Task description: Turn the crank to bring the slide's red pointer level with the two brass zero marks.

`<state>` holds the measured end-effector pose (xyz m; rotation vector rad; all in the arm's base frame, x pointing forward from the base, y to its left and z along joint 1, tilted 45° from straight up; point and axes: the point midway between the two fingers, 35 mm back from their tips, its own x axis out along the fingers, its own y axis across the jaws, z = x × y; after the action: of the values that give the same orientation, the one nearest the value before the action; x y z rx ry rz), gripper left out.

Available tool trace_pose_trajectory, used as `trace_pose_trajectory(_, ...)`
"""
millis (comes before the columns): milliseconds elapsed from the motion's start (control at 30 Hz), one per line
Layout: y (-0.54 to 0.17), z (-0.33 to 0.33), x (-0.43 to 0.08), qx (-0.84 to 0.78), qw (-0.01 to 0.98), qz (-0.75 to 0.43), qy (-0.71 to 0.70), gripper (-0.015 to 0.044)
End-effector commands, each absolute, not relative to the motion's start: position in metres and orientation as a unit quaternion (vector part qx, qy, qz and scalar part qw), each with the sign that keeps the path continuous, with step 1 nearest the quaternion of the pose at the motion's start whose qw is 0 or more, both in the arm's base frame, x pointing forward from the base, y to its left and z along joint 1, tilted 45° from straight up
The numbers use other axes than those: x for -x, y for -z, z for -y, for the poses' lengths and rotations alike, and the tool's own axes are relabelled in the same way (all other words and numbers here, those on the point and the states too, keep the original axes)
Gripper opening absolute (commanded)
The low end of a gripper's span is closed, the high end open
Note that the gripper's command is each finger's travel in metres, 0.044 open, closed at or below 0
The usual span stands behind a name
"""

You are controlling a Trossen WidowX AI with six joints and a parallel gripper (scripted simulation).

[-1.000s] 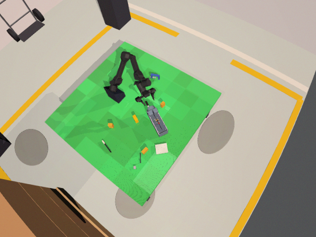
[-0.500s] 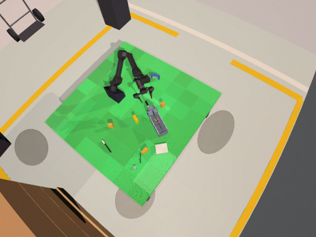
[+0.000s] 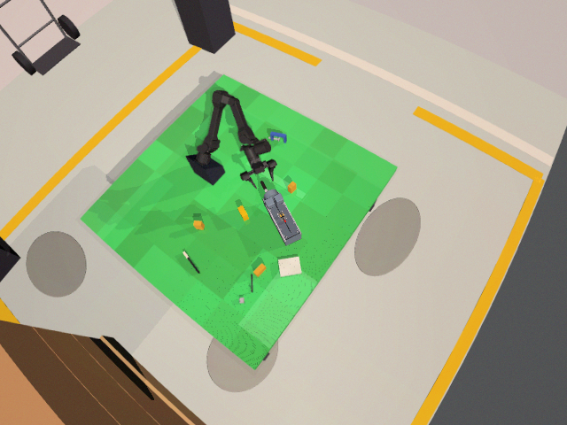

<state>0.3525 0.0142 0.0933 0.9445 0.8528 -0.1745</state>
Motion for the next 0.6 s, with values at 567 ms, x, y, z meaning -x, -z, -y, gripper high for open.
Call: trace_pose_trajectory(567, -0.066, -0.038, -0.354, -0.441, 0.798, -0.401, 0.084, 0.0440)
